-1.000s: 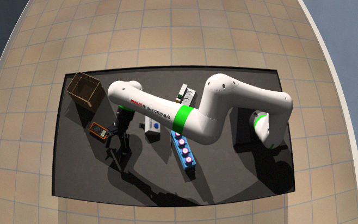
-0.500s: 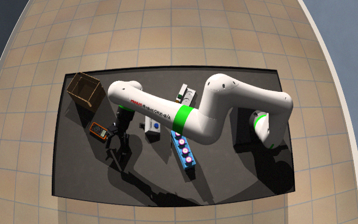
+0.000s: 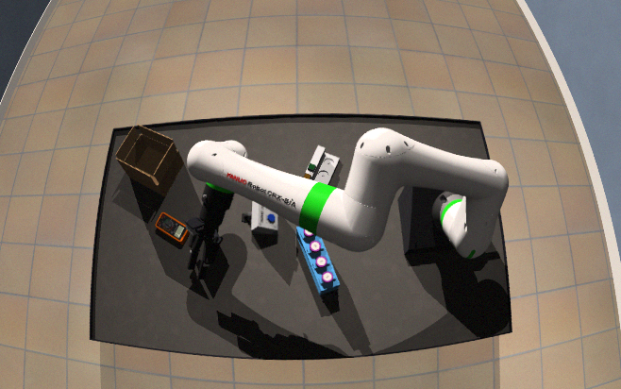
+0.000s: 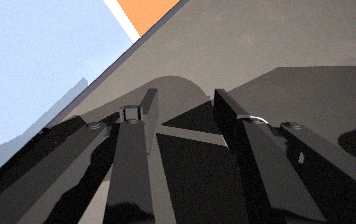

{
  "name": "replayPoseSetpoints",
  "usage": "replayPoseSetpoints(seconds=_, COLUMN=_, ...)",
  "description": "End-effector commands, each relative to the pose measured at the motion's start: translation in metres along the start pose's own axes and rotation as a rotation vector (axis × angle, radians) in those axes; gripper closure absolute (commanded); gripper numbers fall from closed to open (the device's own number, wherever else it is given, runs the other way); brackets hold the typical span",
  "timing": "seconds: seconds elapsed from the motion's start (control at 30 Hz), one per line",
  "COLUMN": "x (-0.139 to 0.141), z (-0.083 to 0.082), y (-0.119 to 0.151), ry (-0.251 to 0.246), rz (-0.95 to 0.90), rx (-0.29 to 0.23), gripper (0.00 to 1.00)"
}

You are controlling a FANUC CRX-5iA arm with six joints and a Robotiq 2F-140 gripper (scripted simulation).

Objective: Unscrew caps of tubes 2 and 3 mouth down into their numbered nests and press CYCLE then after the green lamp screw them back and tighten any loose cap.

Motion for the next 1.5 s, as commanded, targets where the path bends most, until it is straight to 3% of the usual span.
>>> replayPoseSetpoints(seconds=0.0, x=0.0, z=-0.001, y=-0.002, ry=0.001, rz=-0.002, rx=0.001, gripper=0.59)
replayPoseSetpoints(seconds=0.57, x=0.0, z=-0.001, y=-0.002, ry=0.001, rz=-0.002, rx=0.001, gripper=0.59)
replayPoseSetpoints(seconds=1.07, x=-0.031, z=-0.049, y=0.031, ry=0.133, rz=0.392, rx=-0.164, gripper=0.59)
replayPoseSetpoints(seconds=1.13, x=-0.031, z=-0.049, y=0.031, ry=0.133, rz=0.392, rx=-0.164, gripper=0.59)
replayPoseSetpoints(seconds=1.27, x=-0.041, z=-0.064, y=0.033, ry=0.179, rz=0.496, rx=-0.2, gripper=0.59)
replayPoseSetpoints(seconds=1.47, x=-0.054, z=-0.085, y=0.027, ry=0.204, rz=0.548, rx=-0.217, gripper=0.59)
Point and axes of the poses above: the point where the finger pads meet when closed, its own z axis out along the fingers, its own x axis across the jaws, y = z × x, the point moved 5 cm from there along -z, back along the fingers, and after that the axes turned 4 degrees about -z, right-handed, at the moved point
